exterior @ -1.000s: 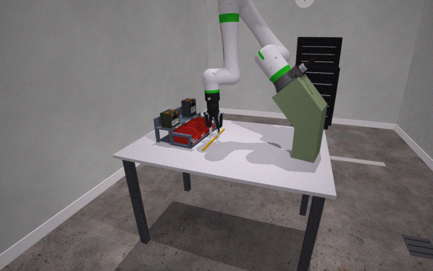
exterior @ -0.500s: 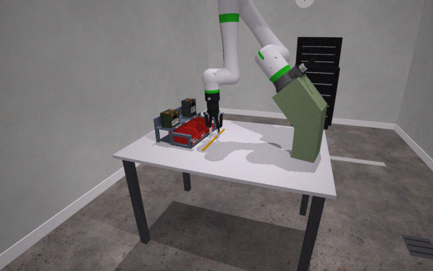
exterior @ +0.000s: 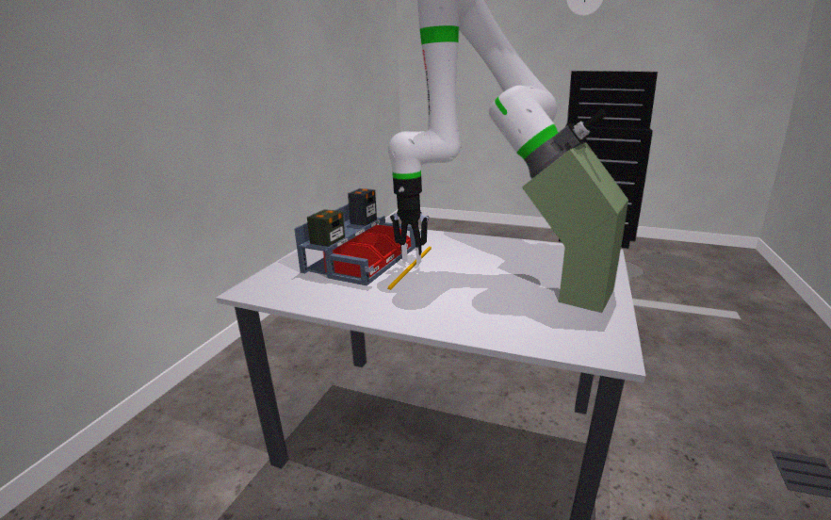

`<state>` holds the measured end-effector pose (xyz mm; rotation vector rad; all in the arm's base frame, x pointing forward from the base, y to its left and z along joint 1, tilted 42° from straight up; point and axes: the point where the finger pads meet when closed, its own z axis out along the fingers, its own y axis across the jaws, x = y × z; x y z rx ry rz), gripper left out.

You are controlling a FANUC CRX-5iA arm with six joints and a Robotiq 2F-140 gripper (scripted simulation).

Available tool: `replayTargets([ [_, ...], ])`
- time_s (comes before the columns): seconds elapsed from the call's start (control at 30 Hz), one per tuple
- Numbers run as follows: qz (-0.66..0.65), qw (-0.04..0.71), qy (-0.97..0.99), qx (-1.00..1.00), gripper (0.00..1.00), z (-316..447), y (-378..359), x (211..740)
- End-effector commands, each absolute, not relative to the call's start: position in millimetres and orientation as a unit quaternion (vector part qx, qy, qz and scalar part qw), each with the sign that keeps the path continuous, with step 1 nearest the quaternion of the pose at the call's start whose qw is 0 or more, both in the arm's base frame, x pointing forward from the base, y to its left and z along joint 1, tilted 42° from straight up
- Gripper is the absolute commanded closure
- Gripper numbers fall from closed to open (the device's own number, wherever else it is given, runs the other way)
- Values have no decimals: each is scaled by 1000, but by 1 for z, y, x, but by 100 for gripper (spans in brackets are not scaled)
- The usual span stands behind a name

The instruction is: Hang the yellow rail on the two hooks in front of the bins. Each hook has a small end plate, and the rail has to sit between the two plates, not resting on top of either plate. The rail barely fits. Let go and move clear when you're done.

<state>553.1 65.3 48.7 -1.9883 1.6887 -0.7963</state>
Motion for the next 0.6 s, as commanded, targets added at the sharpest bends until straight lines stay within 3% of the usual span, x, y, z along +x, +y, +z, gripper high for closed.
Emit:
replayTargets([
  [0.0, -286, 220, 601, -714, 70, 48, 65, 553],
  [0.57, -286, 220, 601, -714, 70, 48, 65, 553],
])
